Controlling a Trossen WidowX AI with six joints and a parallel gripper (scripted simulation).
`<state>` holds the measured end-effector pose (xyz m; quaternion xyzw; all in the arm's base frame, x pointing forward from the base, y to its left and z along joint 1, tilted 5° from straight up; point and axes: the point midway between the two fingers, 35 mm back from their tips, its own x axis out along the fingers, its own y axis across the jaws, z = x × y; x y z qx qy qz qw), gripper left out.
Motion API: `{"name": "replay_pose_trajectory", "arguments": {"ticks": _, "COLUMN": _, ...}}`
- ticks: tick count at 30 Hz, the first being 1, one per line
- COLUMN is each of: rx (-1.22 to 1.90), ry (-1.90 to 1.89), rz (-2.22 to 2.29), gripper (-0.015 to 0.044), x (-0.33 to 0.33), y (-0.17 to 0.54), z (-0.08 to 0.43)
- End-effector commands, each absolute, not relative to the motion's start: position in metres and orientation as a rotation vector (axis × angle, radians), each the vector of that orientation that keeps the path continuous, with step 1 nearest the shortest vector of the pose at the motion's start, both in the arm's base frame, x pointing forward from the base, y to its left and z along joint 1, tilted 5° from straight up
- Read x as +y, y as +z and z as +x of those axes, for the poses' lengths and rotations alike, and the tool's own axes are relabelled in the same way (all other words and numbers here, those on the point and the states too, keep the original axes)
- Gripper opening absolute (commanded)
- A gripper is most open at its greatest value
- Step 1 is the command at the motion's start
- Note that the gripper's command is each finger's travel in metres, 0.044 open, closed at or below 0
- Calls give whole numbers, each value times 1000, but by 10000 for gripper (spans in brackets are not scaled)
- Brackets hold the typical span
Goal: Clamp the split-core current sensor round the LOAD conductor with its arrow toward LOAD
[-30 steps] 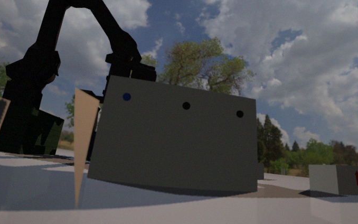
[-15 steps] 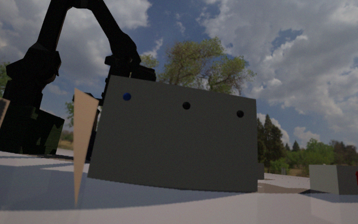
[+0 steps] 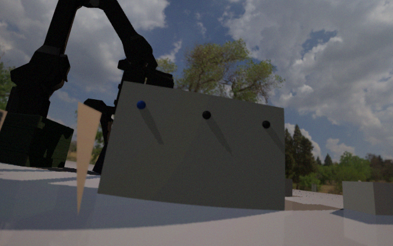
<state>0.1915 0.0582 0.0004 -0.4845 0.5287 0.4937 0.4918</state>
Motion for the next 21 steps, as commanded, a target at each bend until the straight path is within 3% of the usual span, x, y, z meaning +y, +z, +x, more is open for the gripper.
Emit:
{"name": "replay_pose_trajectory", "arguments": {"ticks": 1, "rx": 1281, "ry": 1197, "rz": -1176, "gripper": 95, "x": 59, "y": 8, "z": 194}}
{"name": "replay_pose_trajectory", "arguments": {"ticks": 5, "rx": 1282, "ry": 1199, "rz": -1176, "gripper": 0, "x": 61, "y": 26, "z": 199}}
{"name": "replay_pose_trajectory", "arguments": {"ticks": 21, "rx": 1286, "ry": 1208, "rz": -1174, "gripper": 0, "x": 63, "y": 104, "z": 208}}
